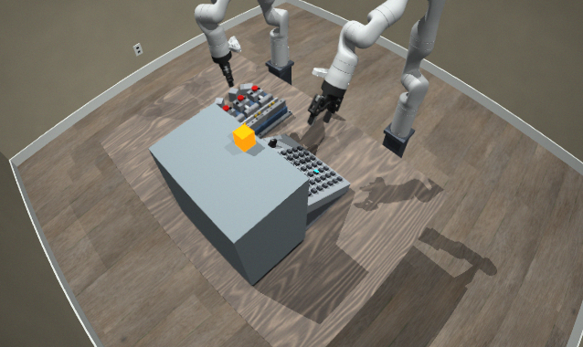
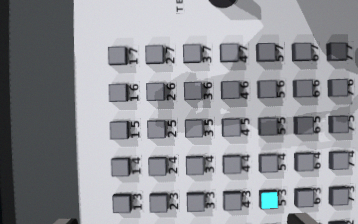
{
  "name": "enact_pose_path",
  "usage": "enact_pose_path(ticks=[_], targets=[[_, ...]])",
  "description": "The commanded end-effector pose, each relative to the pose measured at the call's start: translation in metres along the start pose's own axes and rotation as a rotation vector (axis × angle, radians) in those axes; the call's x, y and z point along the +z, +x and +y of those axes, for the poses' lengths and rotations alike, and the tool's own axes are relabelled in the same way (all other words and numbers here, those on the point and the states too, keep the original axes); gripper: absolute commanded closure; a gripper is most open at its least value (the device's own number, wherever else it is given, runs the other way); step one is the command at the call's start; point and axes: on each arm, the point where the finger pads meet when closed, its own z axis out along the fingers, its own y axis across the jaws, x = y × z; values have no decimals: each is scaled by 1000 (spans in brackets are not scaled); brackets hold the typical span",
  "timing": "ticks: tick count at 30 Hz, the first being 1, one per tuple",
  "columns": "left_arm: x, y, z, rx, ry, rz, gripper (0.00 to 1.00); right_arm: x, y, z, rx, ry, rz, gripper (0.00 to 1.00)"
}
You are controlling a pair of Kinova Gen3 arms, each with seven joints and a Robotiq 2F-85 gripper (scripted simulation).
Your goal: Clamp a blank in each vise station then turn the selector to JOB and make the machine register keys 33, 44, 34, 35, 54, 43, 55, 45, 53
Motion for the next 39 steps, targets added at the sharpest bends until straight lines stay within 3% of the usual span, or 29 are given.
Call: enact_pose_path(ticks=[1, 3, 4, 6, 17, 18, 39], targets=[[0, 0, -1, 0, 2, 1, 2, -21, 36, 56, -273, 19, -57, 2], [0, 0, -1, 0, 2, 1, 2, -21, 36, 56, -273, 19, -57, 2], [0, 0, -1, 0, 2, 1, 2, -24, 42, 63, -397, 25, -84, 2], [0, 0, -1, 0, 2, 1, 2, -28, 49, 71, -439, 25, -93, 2], [0, 0, -1, 0, 2, 1, 2, -29, 52, 74, -452, 25, -97, 2], [0, 0, -1, 0, 2, 1, 2, -29, 52, 74, -452, 25, -97, 903], [0, 0, -1, 0, 2, 1, 2, -29, 52, 74, -452, 25, -97, 903]])
